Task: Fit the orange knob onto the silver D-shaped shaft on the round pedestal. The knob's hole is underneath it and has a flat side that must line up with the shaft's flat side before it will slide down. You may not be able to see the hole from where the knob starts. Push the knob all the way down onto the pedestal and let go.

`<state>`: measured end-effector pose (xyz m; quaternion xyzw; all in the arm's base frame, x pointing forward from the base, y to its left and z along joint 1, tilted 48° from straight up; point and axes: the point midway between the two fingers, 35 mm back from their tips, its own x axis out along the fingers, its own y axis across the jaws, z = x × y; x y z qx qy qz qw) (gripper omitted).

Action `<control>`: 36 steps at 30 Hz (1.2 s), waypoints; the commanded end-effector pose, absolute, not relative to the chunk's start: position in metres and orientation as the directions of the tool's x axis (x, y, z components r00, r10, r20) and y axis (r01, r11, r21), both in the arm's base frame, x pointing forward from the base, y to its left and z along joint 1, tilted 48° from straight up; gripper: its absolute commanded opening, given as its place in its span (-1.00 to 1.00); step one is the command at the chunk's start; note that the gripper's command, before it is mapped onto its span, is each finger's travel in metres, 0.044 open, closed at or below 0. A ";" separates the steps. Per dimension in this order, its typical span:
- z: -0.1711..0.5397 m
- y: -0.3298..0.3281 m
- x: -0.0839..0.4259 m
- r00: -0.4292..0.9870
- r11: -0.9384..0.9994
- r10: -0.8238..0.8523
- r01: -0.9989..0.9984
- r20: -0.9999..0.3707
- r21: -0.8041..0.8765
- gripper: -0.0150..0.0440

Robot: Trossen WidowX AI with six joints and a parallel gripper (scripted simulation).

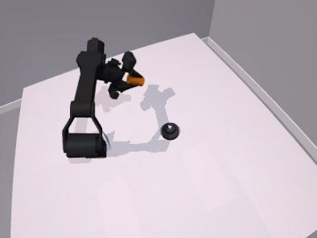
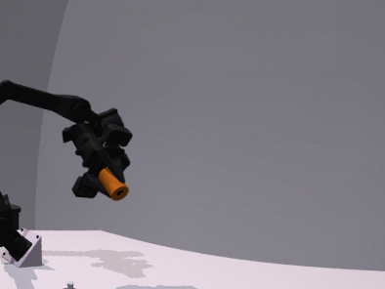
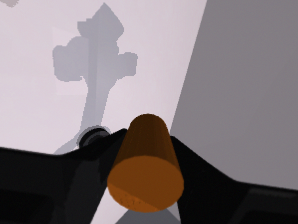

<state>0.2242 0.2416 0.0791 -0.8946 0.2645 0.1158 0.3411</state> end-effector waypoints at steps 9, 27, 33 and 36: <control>0.067 0.229 0.234 0.646 -0.482 -0.550 -0.763 -0.529 -0.430 -0.49; 0.044 0.203 0.251 0.241 -0.186 -0.709 -0.971 -0.663 -0.154 -0.49; 0.037 0.195 0.256 0.138 -0.110 -0.724 -0.990 -0.676 -0.085 -0.49; 0.032 0.190 0.258 0.136 -0.108 -0.724 -0.991 -0.677 -0.084 -0.49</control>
